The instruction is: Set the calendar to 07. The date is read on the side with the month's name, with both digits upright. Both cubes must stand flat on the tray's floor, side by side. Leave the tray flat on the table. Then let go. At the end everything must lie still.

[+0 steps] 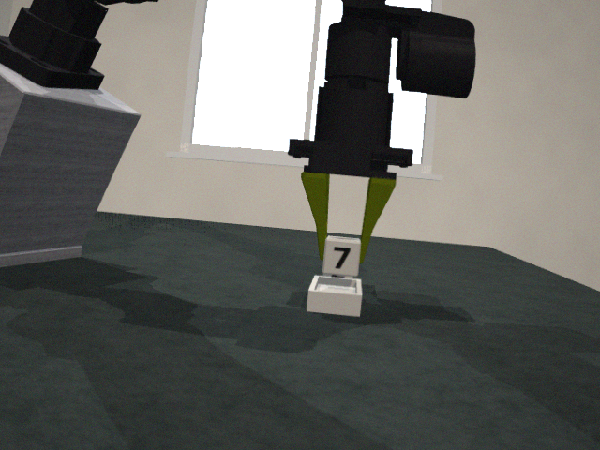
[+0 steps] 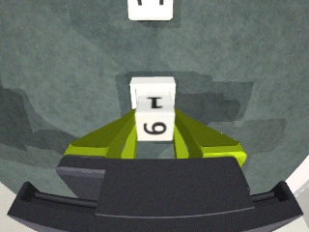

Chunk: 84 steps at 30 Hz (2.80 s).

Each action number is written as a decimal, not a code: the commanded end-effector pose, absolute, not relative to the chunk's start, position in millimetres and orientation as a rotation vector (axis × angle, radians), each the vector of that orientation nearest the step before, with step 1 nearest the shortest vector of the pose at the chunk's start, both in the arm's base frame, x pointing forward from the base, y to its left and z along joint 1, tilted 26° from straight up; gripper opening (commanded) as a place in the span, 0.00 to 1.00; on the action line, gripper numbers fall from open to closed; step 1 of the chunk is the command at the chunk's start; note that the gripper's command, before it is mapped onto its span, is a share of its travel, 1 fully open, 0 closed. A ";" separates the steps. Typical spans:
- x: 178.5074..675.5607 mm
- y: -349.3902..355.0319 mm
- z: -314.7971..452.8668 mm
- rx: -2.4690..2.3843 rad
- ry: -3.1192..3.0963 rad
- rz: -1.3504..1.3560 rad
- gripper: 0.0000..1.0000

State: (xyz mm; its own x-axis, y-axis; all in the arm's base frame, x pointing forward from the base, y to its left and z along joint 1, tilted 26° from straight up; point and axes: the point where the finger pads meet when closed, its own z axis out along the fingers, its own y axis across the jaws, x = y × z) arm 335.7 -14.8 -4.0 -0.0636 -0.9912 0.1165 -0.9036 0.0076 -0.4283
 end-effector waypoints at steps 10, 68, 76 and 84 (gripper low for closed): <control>334.7 -9.5 4.4 -1.977 2.051 -0.592 0.26; 320.9 -74.7 92.0 -0.881 2.569 -0.400 0.26; 318.4 -100.1 93.5 -0.492 2.641 -0.319 0.26; 314.6 -121.8 94.9 -0.163 2.659 -0.250 0.26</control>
